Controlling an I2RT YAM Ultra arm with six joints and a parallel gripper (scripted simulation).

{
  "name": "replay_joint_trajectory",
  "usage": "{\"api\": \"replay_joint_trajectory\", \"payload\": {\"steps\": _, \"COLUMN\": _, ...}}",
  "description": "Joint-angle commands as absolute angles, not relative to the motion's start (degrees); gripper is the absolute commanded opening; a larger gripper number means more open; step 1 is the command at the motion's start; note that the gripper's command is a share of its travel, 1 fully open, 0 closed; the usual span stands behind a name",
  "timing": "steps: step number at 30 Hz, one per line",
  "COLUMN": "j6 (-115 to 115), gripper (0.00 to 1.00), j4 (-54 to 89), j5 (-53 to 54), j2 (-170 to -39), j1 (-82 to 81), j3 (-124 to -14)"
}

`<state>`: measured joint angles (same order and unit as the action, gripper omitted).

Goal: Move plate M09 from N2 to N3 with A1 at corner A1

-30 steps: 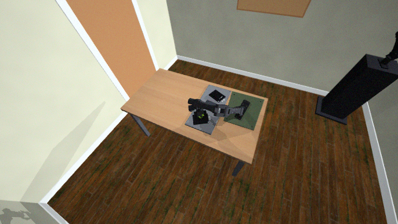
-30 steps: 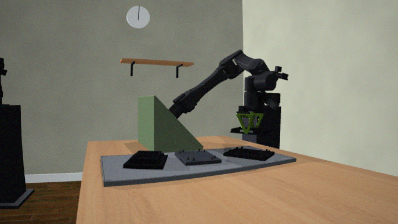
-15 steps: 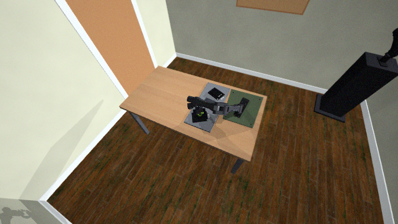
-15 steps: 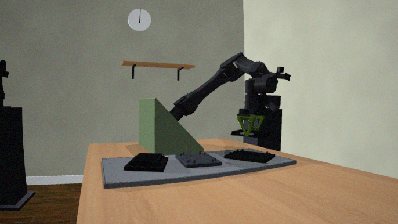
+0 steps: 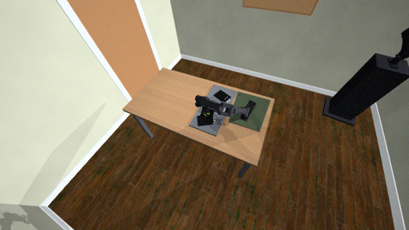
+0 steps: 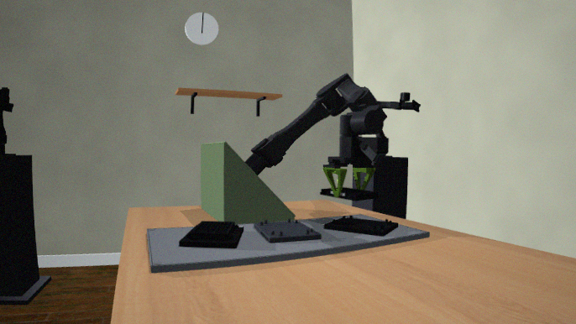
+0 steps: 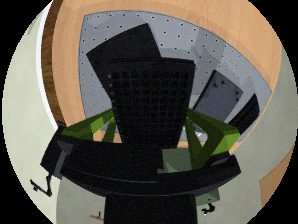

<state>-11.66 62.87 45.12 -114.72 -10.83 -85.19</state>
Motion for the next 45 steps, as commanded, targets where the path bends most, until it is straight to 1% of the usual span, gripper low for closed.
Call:
{"api": "replay_joint_trajectory", "payload": {"steps": 1, "j6": -4.57, "gripper": 0.00, "j4": 62.26, "j5": 45.09, "j2": -114.62, "j1": -8.30, "j3": -84.62}}
{"api": "replay_joint_trajectory", "payload": {"steps": 8, "j6": 1.84, "gripper": 0.00, "j4": 61.64, "j5": 44.97, "j2": -115.36, "j1": -6.47, "j3": -82.90}}
{"api": "replay_joint_trajectory", "payload": {"steps": 20, "j6": -4.38, "gripper": 0.00, "j4": 60.28, "j5": 44.45, "j2": -117.84, "j1": -2.02, "j3": -79.65}}
{"api": "replay_joint_trajectory", "payload": {"steps": 45, "j6": -15.13, "gripper": 0.00, "j4": 58.62, "j5": 42.69, "j2": -124.46, "j1": 5.96, "j3": -77.18}}
